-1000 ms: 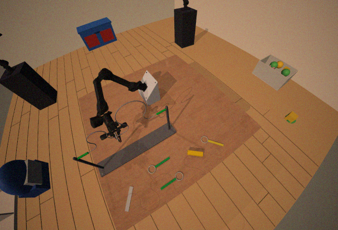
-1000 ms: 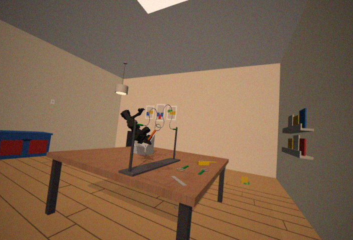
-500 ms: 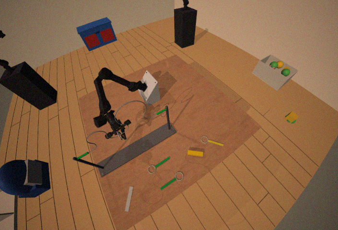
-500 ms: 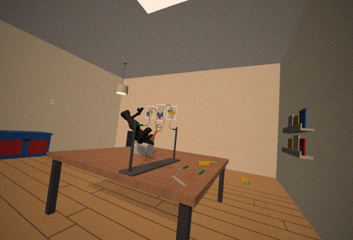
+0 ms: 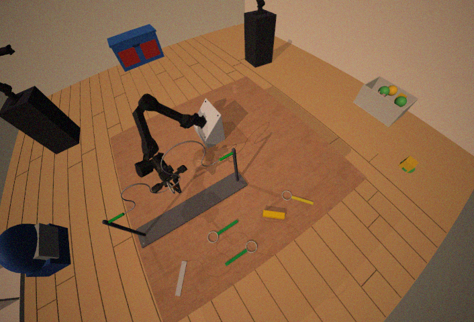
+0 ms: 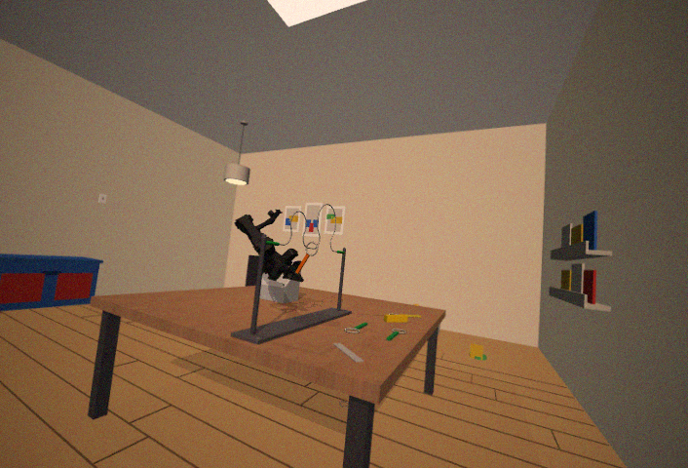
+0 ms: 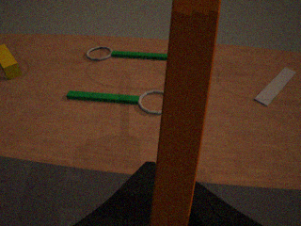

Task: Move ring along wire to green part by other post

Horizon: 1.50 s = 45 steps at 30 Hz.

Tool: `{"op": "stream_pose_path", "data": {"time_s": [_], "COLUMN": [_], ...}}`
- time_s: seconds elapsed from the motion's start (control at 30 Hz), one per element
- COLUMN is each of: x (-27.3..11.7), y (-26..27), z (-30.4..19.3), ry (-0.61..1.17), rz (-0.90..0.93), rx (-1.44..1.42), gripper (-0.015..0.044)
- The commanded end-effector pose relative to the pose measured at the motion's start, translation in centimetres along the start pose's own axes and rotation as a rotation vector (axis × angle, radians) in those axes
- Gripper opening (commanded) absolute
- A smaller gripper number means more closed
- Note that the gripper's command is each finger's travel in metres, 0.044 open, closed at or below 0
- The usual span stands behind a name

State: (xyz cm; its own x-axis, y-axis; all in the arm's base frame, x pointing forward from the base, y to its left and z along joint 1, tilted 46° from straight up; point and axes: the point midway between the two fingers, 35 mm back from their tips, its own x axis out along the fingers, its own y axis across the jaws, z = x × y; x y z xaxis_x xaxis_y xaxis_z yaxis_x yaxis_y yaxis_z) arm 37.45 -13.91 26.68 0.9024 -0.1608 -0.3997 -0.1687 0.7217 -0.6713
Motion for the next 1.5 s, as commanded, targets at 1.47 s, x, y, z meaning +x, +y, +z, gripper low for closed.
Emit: {"op": "stream_pose_path", "data": {"time_s": [1.47], "x": [-0.8], "y": [13.4], "z": [4.4], "ry": [-0.095], "rz": [0.408], "rx": [0.729], "gripper": [-0.015]}}
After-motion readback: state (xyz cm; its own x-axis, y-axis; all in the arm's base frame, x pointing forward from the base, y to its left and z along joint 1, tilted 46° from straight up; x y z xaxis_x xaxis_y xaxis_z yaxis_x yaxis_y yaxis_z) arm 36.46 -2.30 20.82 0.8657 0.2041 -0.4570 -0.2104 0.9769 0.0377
